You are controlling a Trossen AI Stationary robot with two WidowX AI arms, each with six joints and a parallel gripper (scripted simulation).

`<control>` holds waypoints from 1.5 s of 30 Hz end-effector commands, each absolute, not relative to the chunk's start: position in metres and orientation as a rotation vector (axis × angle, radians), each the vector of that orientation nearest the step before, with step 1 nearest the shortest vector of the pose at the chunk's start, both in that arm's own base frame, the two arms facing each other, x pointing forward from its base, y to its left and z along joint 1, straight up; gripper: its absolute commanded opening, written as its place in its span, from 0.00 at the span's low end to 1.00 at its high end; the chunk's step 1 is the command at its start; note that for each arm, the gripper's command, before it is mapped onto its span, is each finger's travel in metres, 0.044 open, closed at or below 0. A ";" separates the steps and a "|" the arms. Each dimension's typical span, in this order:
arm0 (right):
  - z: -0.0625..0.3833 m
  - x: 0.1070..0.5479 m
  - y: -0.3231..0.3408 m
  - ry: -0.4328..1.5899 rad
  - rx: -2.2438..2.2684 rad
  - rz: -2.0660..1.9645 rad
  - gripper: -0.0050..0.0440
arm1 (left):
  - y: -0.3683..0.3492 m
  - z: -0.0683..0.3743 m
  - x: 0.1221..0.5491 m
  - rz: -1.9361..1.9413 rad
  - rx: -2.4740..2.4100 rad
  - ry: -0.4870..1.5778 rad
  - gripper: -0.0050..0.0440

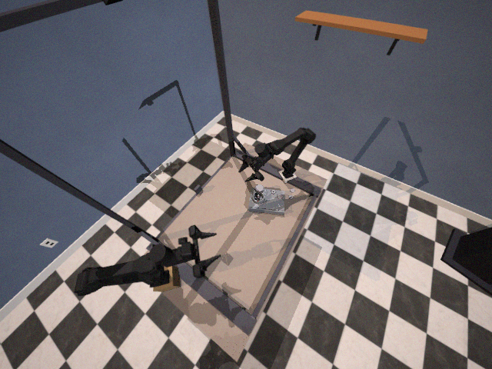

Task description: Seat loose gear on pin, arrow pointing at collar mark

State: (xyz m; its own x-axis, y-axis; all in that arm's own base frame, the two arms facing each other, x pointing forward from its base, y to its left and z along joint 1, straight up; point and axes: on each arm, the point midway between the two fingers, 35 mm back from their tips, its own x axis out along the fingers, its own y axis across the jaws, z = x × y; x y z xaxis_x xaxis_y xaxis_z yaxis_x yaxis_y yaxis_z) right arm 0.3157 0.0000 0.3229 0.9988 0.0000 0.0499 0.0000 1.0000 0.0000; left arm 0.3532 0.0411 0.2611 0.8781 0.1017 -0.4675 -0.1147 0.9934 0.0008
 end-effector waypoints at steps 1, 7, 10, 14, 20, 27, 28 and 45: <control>0.331 0.314 0.000 -0.069 0.000 0.000 0.92 | 0.032 0.277 0.347 0.092 -0.019 0.365 0.86; 0.331 0.314 0.000 -0.069 0.000 0.000 0.92 | 0.014 0.305 0.333 0.043 -0.006 0.130 0.86; 0.331 0.314 0.000 -0.069 0.000 0.000 0.92 | 0.005 0.319 0.321 0.018 -0.003 0.014 0.86; 0.331 0.314 0.000 -0.069 0.000 0.000 0.92 | 0.001 0.330 0.314 0.006 -0.004 -0.068 0.86; 0.331 0.314 0.000 -0.069 0.000 0.000 0.92 | 0.001 0.332 0.314 0.005 -0.004 -0.072 0.86; 0.331 0.314 0.000 -0.069 0.000 0.000 0.92 | 0.000 0.325 0.314 0.000 -0.004 -0.053 0.86; 0.331 0.314 0.000 -0.069 0.000 0.000 0.92 | 0.000 0.325 0.314 0.000 -0.004 -0.053 0.86; 0.330 0.314 0.000 -0.069 0.000 0.000 0.92 | 0.000 0.328 0.315 -0.003 -0.003 -0.061 0.86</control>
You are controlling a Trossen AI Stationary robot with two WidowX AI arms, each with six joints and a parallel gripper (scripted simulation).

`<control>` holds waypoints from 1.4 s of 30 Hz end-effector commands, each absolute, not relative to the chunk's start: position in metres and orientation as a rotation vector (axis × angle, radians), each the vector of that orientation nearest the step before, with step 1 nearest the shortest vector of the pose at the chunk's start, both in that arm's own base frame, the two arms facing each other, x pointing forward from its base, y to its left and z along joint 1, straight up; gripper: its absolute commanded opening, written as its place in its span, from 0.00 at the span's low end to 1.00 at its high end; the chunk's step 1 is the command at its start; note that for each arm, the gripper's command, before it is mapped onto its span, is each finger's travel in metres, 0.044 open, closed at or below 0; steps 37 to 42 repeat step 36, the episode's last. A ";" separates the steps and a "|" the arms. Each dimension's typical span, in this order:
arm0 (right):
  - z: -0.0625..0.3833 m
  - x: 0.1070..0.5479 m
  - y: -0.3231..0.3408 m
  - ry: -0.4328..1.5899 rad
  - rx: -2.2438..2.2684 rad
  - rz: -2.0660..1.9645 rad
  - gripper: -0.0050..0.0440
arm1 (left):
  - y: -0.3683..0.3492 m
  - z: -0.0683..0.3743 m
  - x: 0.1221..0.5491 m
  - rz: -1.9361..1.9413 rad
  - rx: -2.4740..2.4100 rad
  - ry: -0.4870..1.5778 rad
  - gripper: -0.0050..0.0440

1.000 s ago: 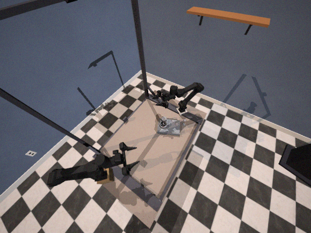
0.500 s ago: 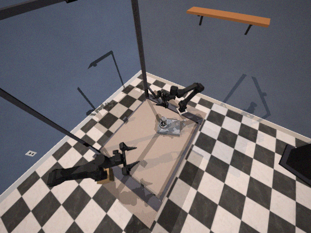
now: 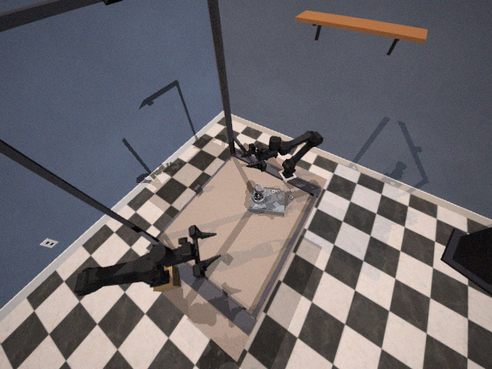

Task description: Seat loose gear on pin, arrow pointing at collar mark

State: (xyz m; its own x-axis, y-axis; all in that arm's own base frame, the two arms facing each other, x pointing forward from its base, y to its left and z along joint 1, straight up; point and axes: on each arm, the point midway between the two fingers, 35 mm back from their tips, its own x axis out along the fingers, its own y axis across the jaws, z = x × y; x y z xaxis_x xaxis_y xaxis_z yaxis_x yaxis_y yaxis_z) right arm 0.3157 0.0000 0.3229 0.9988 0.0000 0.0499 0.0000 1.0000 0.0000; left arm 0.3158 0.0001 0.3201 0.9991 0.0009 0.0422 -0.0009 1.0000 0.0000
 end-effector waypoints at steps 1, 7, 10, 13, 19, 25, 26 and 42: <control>0.330 0.314 0.000 -0.069 0.000 0.000 0.92 | 0.000 0.328 0.315 -0.003 -0.003 -0.062 0.86; 0.330 0.314 0.000 -0.069 0.000 0.000 0.92 | -0.001 0.329 0.315 -0.003 -0.003 -0.065 0.86; 0.330 0.314 0.000 -0.068 0.000 0.000 0.92 | -0.001 0.330 0.315 -0.003 -0.003 -0.067 0.86; 0.330 0.314 0.000 -0.068 0.000 0.000 0.92 | -0.001 0.330 0.315 -0.003 -0.003 -0.068 0.86; 0.330 0.314 0.000 -0.068 0.000 0.000 0.92 | -0.001 0.331 0.314 -0.003 -0.003 -0.070 0.86; 0.330 0.314 0.000 -0.068 0.000 0.000 0.92 | -0.001 0.331 0.314 -0.003 -0.003 -0.071 0.86; 0.330 0.314 0.000 -0.068 0.000 0.000 0.92 | -0.001 0.331 0.314 -0.003 -0.003 -0.071 0.86; 0.330 0.314 0.000 -0.068 0.000 0.000 0.92 | -0.001 0.331 0.314 -0.003 -0.003 -0.071 0.86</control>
